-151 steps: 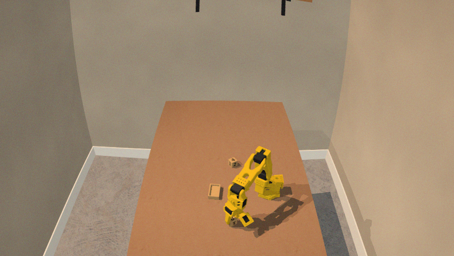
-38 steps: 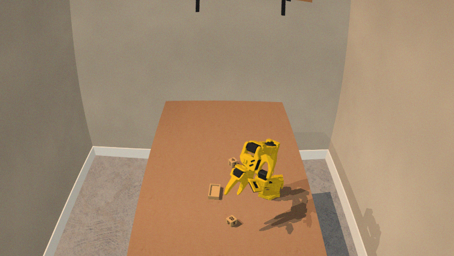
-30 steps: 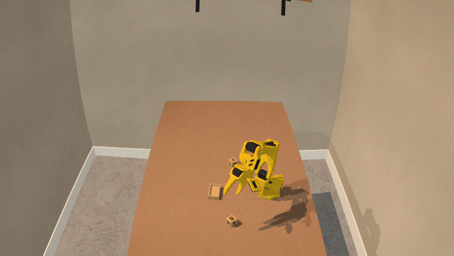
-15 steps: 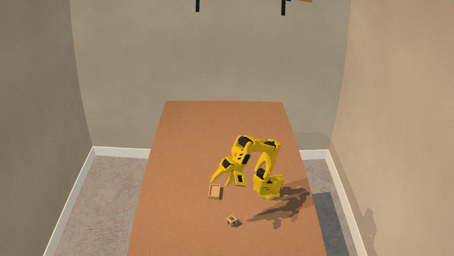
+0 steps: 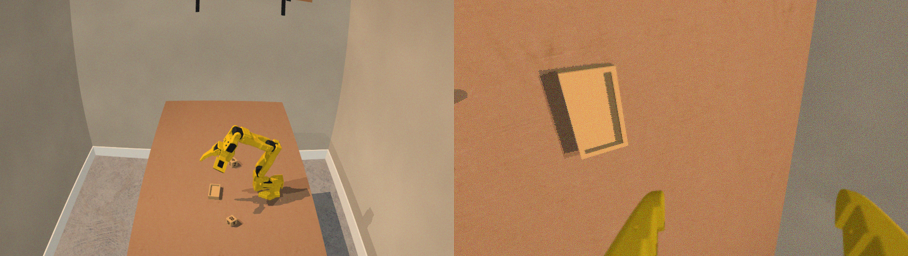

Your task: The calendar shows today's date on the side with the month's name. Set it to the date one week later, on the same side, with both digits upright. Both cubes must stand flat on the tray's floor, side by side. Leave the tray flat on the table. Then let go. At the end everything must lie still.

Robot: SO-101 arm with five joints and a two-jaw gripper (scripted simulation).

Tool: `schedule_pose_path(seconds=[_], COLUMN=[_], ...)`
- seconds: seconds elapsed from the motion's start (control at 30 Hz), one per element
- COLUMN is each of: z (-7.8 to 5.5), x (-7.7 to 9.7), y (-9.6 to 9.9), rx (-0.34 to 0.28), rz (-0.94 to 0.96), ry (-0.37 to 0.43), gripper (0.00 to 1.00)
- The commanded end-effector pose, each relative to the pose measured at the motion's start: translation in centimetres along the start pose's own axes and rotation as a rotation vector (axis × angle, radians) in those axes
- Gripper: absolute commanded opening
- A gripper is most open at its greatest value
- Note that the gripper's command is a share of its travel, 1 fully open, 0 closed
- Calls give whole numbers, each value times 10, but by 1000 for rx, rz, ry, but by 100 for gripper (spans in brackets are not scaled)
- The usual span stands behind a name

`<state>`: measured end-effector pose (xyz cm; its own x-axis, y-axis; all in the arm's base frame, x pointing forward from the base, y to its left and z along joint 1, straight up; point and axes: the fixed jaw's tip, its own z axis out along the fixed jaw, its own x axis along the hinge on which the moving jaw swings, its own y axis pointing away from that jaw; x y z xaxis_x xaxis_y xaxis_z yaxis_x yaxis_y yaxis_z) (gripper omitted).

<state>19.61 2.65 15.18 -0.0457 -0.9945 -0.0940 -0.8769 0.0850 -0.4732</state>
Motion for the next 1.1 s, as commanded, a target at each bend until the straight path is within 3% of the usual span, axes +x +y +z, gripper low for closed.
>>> schedule_pose_path(seconds=[0.0,0.2,0.27,0.6,0.77,1.07], z=[-5,-11,-11,-30,-38,-44], x=[39,93,93,158,176,188], y=[-11,-4,-4,26,40,52], rx=[71,91,91,112,117,120], rz=[138,346,346,628,720,789], ry=[89,225,225,409,469,513], gripper=[35,35,35,35,35,35])
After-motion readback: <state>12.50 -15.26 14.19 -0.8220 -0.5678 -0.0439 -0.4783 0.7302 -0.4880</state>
